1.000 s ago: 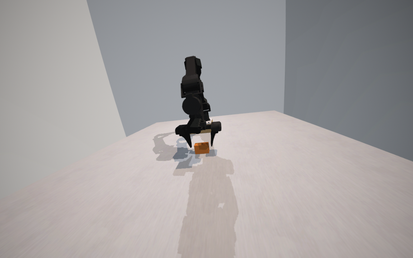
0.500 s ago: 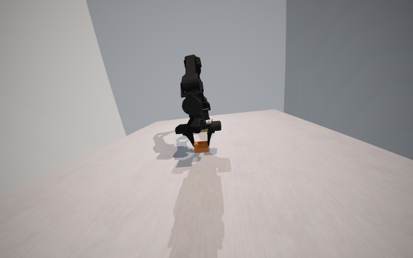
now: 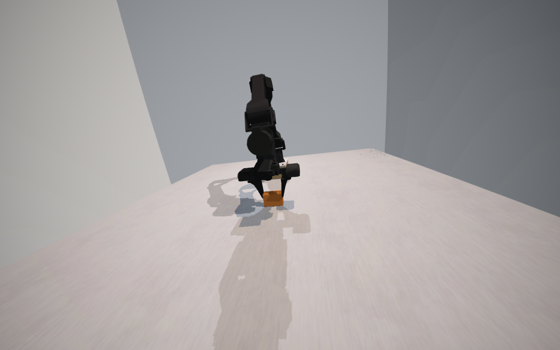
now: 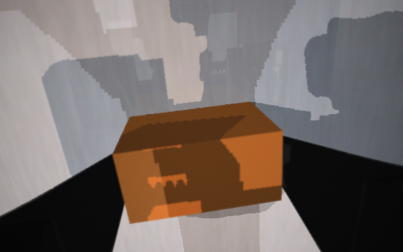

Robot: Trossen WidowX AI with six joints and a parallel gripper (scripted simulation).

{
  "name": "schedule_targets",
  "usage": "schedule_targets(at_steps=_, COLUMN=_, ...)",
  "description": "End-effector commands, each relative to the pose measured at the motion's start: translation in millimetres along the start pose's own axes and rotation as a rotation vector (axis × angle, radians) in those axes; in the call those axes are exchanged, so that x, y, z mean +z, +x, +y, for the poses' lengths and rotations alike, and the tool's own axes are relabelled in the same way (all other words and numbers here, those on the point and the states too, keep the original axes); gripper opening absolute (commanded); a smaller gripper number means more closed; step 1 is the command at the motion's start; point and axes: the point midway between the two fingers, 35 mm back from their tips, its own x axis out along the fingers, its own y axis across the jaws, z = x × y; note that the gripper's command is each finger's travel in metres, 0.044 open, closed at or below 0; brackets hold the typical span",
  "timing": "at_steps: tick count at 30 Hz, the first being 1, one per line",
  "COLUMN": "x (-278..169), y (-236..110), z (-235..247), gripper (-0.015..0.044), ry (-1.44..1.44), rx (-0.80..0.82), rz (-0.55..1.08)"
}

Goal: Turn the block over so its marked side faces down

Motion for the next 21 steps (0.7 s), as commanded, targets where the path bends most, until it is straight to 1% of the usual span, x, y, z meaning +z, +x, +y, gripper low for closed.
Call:
schedule_targets(at_steps=1, x=1.5, y=-21.7, z=0.3, gripper=0.0011, ry=-0.004, rx=0.002, rz=-0.007)
schedule_targets(at_steps=2, x=1.3, y=-25.4, z=0.3, gripper=0.0, ry=-0.004, rx=0.002, rz=-0.007)
schedule_targets(at_steps=9, x=1.6, y=-25.9, z=0.4, gripper=0.0, ry=-0.004, rx=0.002, rz=-0.017)
schedule_targets(at_steps=21, x=4.8, y=-16.8, z=1.2, gripper=0.0, ry=-0.007, rx=0.002, rz=-0.194)
